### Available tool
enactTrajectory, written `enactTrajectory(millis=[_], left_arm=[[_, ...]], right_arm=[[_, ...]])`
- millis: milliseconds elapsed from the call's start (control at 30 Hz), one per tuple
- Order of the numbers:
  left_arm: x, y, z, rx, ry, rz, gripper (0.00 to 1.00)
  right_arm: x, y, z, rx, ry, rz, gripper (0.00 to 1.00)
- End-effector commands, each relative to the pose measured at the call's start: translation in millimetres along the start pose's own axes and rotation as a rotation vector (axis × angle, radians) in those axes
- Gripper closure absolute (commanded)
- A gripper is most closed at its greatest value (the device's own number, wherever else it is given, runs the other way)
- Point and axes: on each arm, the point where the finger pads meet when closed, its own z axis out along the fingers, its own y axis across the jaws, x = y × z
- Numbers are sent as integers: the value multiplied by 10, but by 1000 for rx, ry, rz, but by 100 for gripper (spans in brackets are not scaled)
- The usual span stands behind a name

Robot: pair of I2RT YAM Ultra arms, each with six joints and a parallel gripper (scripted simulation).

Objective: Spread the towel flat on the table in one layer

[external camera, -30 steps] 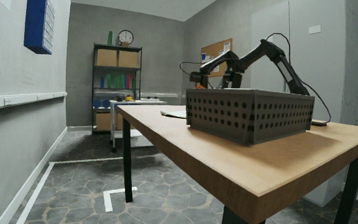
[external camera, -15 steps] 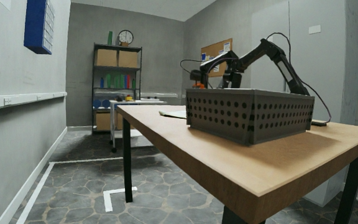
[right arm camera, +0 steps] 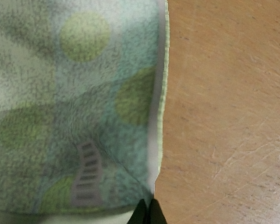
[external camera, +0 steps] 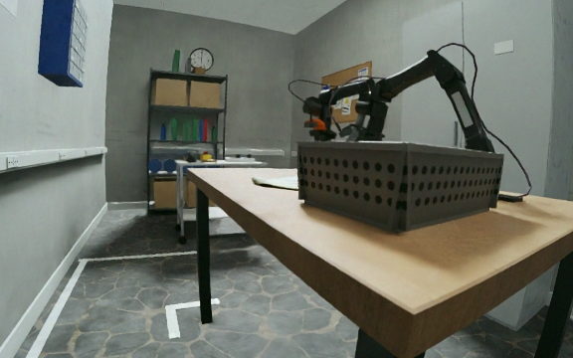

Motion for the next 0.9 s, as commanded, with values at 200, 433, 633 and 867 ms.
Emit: enactTrajectory(millis=[200,433,633,867], left_arm=[[-88,414,-607,18,-70,28,100],[-124,737,-975,16,-109,25,100],[-163,1082,-1371,7,-151,8,100],[-225,1436,-1638,-7,-157,-24,100]], right_arm=[[-450,74,-428,7,-44,41,100],[-792,109,-741,18,-82,54,100],[-1161,153,-1076,25,-124,64,100],[-1542,198,-1423,31,-168,71,100]])
